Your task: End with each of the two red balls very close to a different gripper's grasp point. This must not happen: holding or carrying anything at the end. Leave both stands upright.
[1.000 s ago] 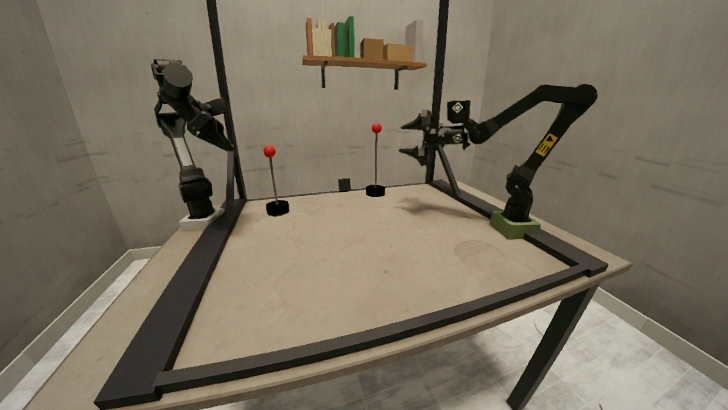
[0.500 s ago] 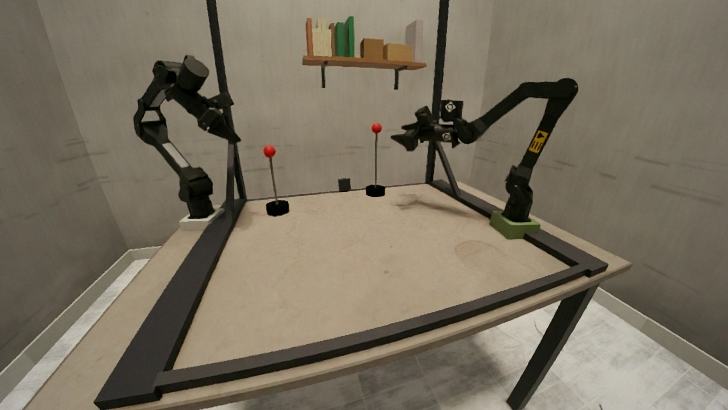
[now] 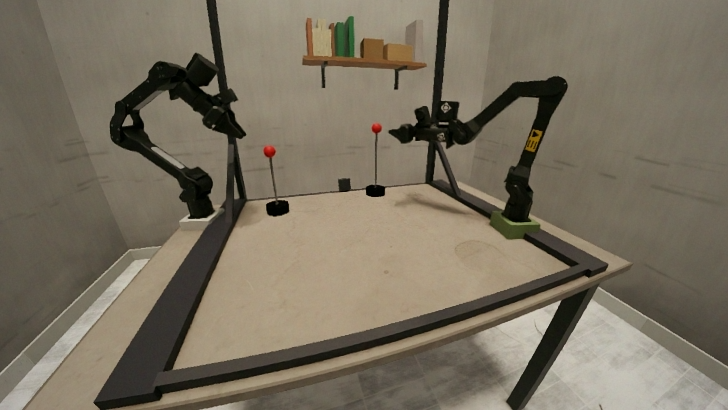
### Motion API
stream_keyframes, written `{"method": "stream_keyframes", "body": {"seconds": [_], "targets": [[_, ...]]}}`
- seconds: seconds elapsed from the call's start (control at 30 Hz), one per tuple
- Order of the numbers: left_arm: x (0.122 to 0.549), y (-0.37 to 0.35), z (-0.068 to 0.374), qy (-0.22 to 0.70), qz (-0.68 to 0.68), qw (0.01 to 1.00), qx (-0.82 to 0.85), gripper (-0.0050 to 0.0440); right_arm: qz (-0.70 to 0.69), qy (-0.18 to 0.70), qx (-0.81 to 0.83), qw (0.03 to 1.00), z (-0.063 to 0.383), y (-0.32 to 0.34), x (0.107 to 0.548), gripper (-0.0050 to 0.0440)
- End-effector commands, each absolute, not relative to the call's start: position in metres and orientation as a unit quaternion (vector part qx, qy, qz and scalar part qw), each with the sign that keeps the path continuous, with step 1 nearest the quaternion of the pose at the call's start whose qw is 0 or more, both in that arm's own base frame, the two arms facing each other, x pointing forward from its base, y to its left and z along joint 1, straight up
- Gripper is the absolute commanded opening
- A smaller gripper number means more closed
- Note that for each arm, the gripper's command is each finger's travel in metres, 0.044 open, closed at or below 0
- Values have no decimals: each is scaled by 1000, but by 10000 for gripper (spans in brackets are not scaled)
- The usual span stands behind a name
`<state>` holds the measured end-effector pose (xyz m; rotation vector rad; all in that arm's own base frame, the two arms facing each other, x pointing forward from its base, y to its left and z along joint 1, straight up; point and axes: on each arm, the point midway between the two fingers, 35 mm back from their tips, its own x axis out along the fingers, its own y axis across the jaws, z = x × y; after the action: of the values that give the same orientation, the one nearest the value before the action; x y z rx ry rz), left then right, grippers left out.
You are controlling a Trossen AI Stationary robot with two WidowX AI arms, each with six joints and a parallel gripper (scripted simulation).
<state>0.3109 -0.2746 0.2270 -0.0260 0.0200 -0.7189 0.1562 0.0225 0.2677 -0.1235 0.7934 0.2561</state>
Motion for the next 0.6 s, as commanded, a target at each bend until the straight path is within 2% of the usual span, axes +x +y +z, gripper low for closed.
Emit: {"method": "stream_keyframes", "body": {"seconds": [0.0, 0.57], "targets": [[312, -279, 240, -10, -357, 934, -8, 440, 115, 383, -60, 915, 271, 30, 157, 440], [311, -277, 239, -11, -356, 934, -4, 440, 147, 372, -59, 915, 276, 51, 155, 440]]}}
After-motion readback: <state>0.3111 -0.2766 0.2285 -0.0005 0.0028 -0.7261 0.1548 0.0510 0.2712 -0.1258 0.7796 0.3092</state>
